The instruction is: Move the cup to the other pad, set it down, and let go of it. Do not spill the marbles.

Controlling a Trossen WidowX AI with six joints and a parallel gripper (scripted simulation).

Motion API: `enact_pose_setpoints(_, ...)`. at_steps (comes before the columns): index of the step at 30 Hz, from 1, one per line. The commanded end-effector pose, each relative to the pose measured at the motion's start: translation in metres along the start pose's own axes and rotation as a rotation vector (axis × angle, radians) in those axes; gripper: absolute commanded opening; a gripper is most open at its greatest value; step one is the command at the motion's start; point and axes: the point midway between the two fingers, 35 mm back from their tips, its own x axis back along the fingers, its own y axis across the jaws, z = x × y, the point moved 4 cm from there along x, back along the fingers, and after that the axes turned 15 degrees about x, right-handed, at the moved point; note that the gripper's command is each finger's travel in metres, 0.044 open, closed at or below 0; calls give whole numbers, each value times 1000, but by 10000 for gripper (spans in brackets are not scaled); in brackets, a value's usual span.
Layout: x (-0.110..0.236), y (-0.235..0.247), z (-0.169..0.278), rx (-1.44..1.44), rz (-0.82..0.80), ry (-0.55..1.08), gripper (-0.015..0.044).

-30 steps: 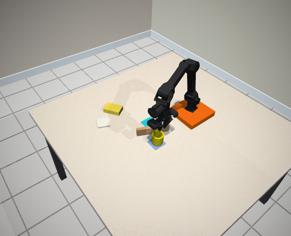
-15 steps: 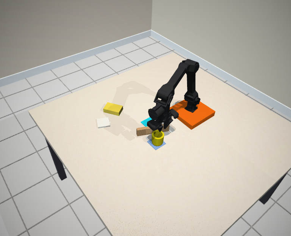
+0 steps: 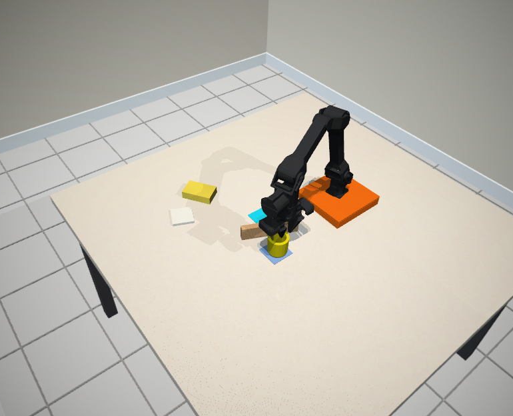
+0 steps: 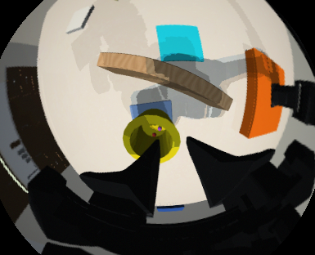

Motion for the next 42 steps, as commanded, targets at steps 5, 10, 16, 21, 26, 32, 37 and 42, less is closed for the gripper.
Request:
enact_pose_setpoints(5, -16, -1, 0, -4, 6, -4, 166)
enact_pose_setpoints(10, -24, -2, 0, -4, 6, -4, 166)
enact_pose_setpoints(16, -33, -3, 0, -4, 6, -4, 166)
enact_pose_setpoints(21, -34, -3, 0, -4, 6, -4, 166)
enact_pose_setpoints(26, -33, -3, 0, -2, 5, 0, 147)
enact_pose_setpoints(32, -33, -3, 0, -2, 5, 0, 107)
enact_pose_setpoints(37, -33, -3, 0, -2, 5, 0, 73)
enact_pose_setpoints(42, -33, -3, 0, -2, 5, 0, 40)
